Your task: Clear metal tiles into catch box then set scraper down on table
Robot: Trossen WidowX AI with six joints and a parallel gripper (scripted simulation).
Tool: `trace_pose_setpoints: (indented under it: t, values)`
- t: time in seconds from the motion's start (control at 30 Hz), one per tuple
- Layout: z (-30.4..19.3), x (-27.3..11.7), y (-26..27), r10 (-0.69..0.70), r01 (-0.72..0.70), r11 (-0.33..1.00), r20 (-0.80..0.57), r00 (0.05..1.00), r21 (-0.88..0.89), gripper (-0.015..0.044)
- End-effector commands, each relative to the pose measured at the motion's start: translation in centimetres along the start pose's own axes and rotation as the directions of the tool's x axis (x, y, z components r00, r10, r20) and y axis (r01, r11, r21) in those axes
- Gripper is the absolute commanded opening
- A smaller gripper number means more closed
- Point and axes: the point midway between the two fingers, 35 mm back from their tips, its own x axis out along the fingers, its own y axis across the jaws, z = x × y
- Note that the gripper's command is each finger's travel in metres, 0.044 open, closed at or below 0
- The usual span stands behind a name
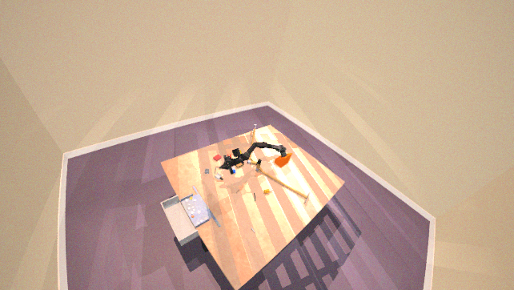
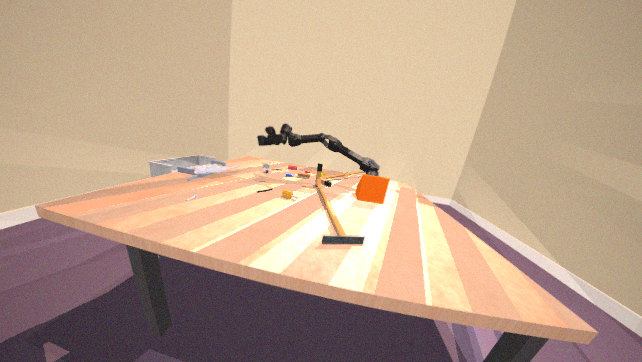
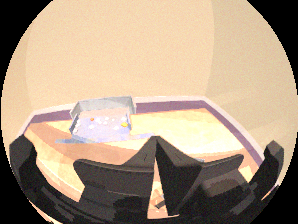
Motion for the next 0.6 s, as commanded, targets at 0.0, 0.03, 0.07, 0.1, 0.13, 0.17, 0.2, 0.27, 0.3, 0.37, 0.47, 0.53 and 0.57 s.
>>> trace_pose_setpoints:
  t: [0.0, 0.03, 0.07, 0.1, 0.13, 0.17, 0.2, 0.27, 0.3, 0.37, 0.47, 0.53, 0.57]
  values:
    - [-0.4, -0.3, 0.2, 0.024, -0.023, 1.000, -0.041, 0.999, 0.004, 0.0000]
    - [-0.5, -0.5, 0.3, 0.032, -0.032, 0.999, -0.052, 0.998, 0.005, 0.0000]
    - [-0.6, -0.6, 0.4, 0.040, -0.040, 0.999, -0.064, 0.997, 0.006, 0.0000]
    - [-0.7, -0.8, 0.5, 0.048, -0.048, 0.999, -0.075, 0.996, 0.007, 0.0000]
    - [-0.7, -0.9, 0.6, 0.056, -0.056, 0.998, -0.087, 0.995, 0.008, 0.0000]
    - [-0.8, -1.1, 0.7, 0.064, -0.063, 0.998, -0.098, 0.993, 0.009, 0.0000]
    - [-0.9, -1.3, 0.8, 0.072, -0.071, 0.997, -0.109, 0.991, 0.010, 0.0000]
    - [-1.0, -1.6, 0.9, 0.087, -0.086, 0.996, -0.132, 0.987, 0.013, 0.0000]
    - [-1.1, -1.8, 1.0, 0.094, -0.093, 0.996, -0.144, 0.985, 0.014, 0.0000]
    - [-1.3, -2.2, 1.1, 0.108, -0.107, 0.994, -0.167, 0.980, 0.016, 0.0000]
    - [-1.6, -2.8, 1.3, 0.128, -0.127, 0.992, -0.201, 0.971, 0.019, 0.0000]
    - [-1.7, -3.2, 1.4, 0.141, -0.140, 0.990, -0.224, 0.964, 0.022, 0.0000]
    - [-1.8, -3.4, 1.4, 0.147, -0.146, 0.989, -0.235, 0.961, 0.023, 0.0000]
